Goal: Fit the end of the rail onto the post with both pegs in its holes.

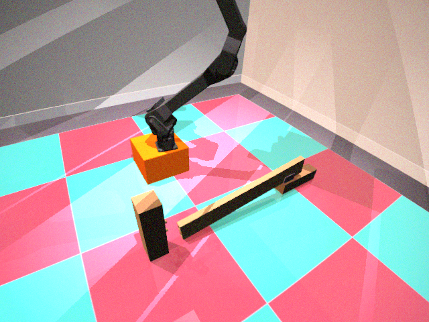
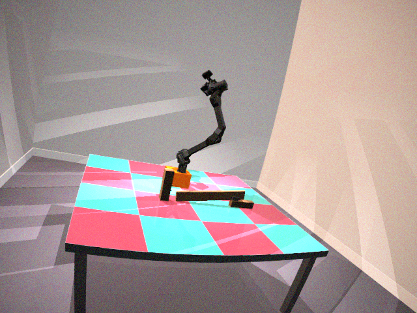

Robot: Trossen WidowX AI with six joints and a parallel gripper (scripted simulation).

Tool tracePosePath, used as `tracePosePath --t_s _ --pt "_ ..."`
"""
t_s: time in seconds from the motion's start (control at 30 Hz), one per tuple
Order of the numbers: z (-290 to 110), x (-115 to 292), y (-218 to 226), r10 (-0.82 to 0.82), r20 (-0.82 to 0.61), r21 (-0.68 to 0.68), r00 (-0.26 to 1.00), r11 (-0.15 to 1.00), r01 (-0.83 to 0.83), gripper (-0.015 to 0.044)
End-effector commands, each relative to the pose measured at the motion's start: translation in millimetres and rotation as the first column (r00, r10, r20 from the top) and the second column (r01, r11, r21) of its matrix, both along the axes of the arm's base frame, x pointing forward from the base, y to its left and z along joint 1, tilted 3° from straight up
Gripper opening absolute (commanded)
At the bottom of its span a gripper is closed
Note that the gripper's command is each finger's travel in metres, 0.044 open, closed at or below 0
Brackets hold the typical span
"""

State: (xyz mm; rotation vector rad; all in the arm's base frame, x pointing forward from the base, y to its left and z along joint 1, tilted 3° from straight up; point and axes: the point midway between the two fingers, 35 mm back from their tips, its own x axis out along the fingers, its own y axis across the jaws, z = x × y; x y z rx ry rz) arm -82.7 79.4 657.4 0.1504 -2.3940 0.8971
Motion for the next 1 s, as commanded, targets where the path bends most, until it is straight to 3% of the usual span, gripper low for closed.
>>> tracePosePath --t_s 0.0,0.13,0.3,0.47,0.6,0.77,0.97 --pt "0 -1 -1 0.000 0.001 0.006 1.000 1.000 0.000 0.0426" --pt "-2 -14 -25 0.006 0.020 0.143 1.000 0.990 -0.009 0.0440" --pt "-10 -35 -89 0.024 0.027 0.470 0.999 0.882 -0.033 0.0440" --pt "-26 -41 -161 0.069 -0.028 0.761 0.997 0.649 -0.024 0.0440" --pt "-45 -33 -218 0.142 -0.106 0.912 0.984 0.408 0.039 0.0440" --pt "-75 -5 -286 0.293 -0.240 0.971 0.925 0.086 0.225 0.0440" --pt "-120 52 -352 0.545 -0.388 0.812 0.743 -0.180 0.556 0.0440"
